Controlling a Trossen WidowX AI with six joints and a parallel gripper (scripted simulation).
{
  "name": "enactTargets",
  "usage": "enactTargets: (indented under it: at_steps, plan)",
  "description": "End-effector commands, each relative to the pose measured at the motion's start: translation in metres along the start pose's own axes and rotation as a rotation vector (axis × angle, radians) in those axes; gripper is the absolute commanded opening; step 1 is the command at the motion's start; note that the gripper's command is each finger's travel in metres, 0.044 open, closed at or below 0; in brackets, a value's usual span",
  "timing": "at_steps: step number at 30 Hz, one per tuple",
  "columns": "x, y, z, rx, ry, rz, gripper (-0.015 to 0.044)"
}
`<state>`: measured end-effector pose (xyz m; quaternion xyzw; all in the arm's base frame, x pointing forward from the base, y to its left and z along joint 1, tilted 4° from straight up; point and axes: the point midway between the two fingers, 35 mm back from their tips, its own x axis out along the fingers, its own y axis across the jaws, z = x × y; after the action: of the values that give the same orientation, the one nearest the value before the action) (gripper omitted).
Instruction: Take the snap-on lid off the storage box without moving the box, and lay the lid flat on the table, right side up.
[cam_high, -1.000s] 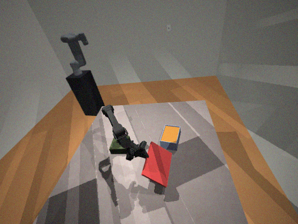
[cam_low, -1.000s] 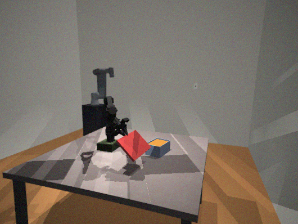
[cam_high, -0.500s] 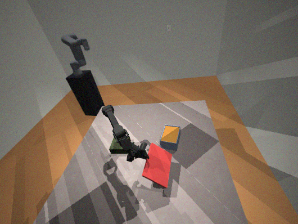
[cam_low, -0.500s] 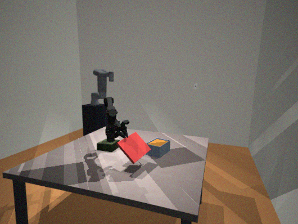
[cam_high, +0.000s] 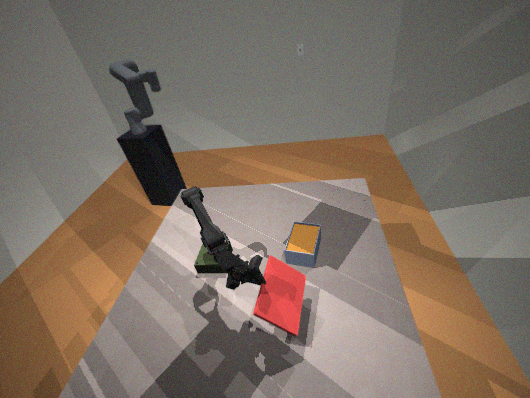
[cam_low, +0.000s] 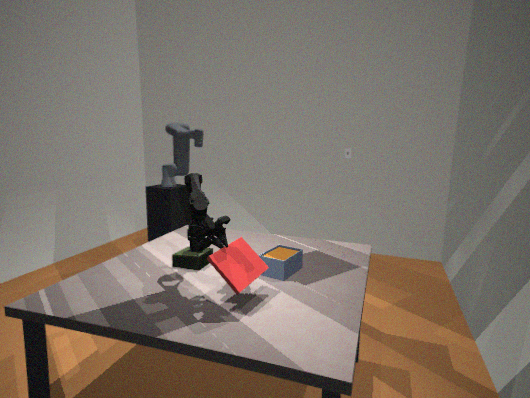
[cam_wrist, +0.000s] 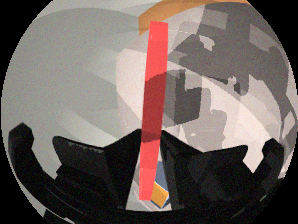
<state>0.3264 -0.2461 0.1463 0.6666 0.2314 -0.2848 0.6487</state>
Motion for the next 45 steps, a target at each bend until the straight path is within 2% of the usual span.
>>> enactTargets:
  at_steps: [1, 45]
  plan:
    - [0.002, -0.001, 0.0, -0.004, 0.004, 0.009, 0.0]
    - [0.025, -0.028, 0.0, -0.004, 0.004, 0.009, 0.0]
